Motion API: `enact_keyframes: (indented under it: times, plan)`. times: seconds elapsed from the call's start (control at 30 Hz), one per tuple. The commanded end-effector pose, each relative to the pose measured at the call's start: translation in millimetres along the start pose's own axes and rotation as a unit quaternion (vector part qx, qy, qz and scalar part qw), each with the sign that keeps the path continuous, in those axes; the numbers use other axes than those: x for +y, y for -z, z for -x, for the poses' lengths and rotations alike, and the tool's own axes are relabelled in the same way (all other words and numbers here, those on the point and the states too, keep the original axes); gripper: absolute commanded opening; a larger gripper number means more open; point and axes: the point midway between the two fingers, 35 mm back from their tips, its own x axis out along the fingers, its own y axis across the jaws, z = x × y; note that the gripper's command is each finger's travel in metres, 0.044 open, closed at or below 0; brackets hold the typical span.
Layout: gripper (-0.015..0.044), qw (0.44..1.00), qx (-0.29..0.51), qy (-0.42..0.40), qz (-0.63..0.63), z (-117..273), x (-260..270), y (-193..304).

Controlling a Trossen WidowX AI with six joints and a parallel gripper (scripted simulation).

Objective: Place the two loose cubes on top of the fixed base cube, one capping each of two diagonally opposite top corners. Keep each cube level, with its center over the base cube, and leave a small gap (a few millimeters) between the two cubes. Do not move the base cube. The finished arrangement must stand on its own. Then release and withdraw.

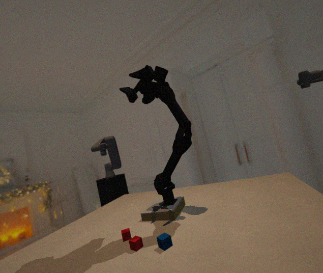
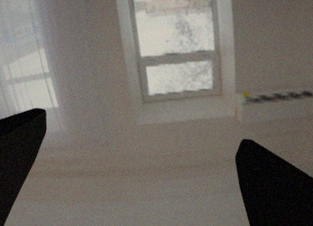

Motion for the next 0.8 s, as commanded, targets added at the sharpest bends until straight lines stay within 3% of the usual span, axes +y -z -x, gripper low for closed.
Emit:
enact_keyframes:
  times: [0.0, 0.13, 0.47, 0.77]
  plan:
    - [0.0374, 1.000, 0.000, 0.000, -0.002, 0.2, 0.7, 0.4]
    - [0.0269, 0.999, 0.010, 0.011, -0.047, 3.5, 17.1, 8.4]
    - [0.0265, 0.965, 0.017, 0.033, -0.260, -6.7, 100.5, 21.7]
    - [0.0265, 0.897, -0.028, 0.015, -0.441, -49.1, 165.6, 0.7]
